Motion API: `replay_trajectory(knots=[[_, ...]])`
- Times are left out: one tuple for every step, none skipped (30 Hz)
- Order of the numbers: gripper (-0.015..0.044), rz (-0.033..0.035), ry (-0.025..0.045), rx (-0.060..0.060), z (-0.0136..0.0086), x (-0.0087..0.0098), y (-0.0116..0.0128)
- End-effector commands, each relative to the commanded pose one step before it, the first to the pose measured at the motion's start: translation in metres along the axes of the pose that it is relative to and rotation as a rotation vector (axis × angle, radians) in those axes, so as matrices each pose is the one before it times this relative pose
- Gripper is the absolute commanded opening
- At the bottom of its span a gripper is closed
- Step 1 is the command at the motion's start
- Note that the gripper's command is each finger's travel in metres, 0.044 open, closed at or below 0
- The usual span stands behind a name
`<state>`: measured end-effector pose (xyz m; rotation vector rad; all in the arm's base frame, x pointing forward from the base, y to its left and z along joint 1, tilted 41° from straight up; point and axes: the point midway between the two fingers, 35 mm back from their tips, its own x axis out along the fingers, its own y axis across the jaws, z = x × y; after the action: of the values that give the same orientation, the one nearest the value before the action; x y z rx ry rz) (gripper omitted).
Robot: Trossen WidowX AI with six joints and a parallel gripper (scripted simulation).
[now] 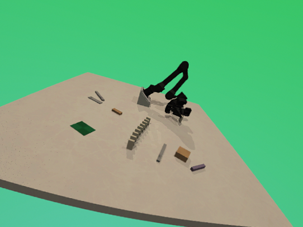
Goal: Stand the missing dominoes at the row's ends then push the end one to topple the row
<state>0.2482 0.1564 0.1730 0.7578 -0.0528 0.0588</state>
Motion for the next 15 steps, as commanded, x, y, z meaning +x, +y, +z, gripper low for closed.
replay_trajectory(knots=[[0.0026, -0.00373, 0.00126, 0.0033, -0.00628, -0.00061, -0.0024], [0.0026, -0.00023, 0.00029, 0.0007, -0.0016, -0.00007, -0.00053], [0.0026, -0.00023, 0.00029, 0.0007, -0.0016, -0.00008, -0.00055], [0.0026, -0.00023, 0.00029, 0.0007, -0.00159, -0.0001, -0.00057], [0.0026, -0.00023, 0.00029, 0.0007, -0.00158, -0.00011, -0.00059], [0.0026, -0.00023, 0.00029, 0.0007, -0.00157, -0.00013, -0.00061], [0.0026, -0.00023, 0.00029, 0.0007, -0.00156, -0.00014, -0.00062], [0.0026, -0.00023, 0.00029, 0.0007, -0.00155, -0.00016, -0.00064], [0.0026, -0.00023, 0.00029, 0.0007, -0.00154, -0.00017, -0.00066], [0.0026, -0.00023, 0.00029, 0.0007, -0.00153, -0.00018, -0.00068], [0.0026, -0.00023, 0.00029, 0.0007, -0.00152, -0.0002, -0.0007], [0.0026, -0.00023, 0.00029, 0.0007, -0.00151, -0.00021, -0.00071], [0.0026, -0.00019, 0.00024, 0.0006, -0.00124, -0.00019, -0.0006], [0.0026, -0.00011, 0.00014, 0.0003, -0.00074, -0.00012, -0.00037], [0.0026, -0.00004, 0.00005, 0.0001, -0.00025, -0.00004, -0.00012]])
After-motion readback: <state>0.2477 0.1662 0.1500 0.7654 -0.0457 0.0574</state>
